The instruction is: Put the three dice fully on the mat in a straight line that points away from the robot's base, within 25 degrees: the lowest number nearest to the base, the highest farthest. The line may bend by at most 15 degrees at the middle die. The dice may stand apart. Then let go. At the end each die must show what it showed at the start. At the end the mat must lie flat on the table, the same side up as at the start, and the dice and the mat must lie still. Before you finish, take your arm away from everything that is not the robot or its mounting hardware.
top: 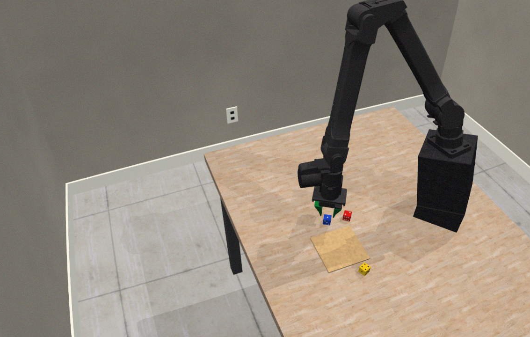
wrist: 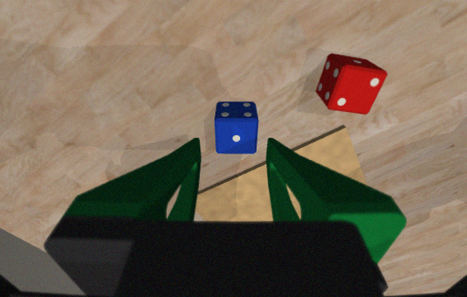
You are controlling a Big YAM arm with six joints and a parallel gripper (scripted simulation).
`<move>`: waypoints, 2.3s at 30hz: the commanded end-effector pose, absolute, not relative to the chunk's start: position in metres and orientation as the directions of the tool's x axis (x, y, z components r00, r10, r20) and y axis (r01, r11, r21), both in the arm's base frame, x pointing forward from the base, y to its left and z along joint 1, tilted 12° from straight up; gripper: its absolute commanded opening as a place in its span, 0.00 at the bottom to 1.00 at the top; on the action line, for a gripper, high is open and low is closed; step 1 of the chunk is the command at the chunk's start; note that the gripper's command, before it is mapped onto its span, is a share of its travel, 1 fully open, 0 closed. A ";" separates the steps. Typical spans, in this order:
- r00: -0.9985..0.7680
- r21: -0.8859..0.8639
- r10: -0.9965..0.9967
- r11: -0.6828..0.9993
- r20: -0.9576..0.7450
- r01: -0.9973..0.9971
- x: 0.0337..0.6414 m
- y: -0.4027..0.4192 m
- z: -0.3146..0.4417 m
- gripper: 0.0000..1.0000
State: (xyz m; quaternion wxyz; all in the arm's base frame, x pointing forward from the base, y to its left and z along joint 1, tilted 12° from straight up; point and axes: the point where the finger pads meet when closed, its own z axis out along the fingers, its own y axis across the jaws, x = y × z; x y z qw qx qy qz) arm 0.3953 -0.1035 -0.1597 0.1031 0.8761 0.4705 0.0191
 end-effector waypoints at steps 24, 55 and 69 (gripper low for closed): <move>0.556 0.221 0.829 -0.533 -0.056 0.817 0.401 -0.109 -0.156 0.39; 0.556 0.220 0.829 -0.533 -0.057 0.817 0.400 -0.109 -0.157 0.39; 0.554 0.215 0.831 -0.531 -0.059 0.820 0.404 -0.111 -0.174 0.39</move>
